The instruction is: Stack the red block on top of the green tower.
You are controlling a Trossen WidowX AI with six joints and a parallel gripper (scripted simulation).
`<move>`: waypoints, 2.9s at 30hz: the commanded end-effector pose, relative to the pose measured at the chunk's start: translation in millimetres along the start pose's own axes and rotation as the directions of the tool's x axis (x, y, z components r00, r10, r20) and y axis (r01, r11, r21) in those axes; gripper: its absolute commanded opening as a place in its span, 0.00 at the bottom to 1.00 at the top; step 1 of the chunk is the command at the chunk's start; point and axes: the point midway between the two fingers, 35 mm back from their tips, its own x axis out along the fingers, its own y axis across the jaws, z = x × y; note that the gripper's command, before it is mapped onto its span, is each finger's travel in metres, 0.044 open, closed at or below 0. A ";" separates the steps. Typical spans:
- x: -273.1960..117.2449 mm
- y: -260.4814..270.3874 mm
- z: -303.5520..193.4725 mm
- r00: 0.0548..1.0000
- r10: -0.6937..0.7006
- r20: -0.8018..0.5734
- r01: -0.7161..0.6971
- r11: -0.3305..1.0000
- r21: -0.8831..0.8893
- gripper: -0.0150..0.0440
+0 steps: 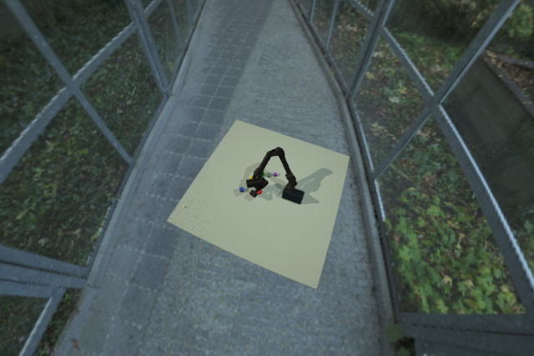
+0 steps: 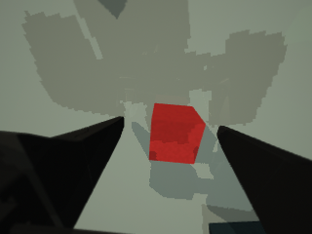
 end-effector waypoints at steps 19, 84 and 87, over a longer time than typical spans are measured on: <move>0.1 -0.6 -0.1 1.000 -0.004 0.003 0.004 1.000 -0.005 0.45; -118.3 -143.8 94.7 1.000 -0.006 0.003 0.006 1.000 -0.006 0.25; -118.1 -147.9 96.1 1.000 -0.008 0.003 0.008 1.000 -0.005 0.25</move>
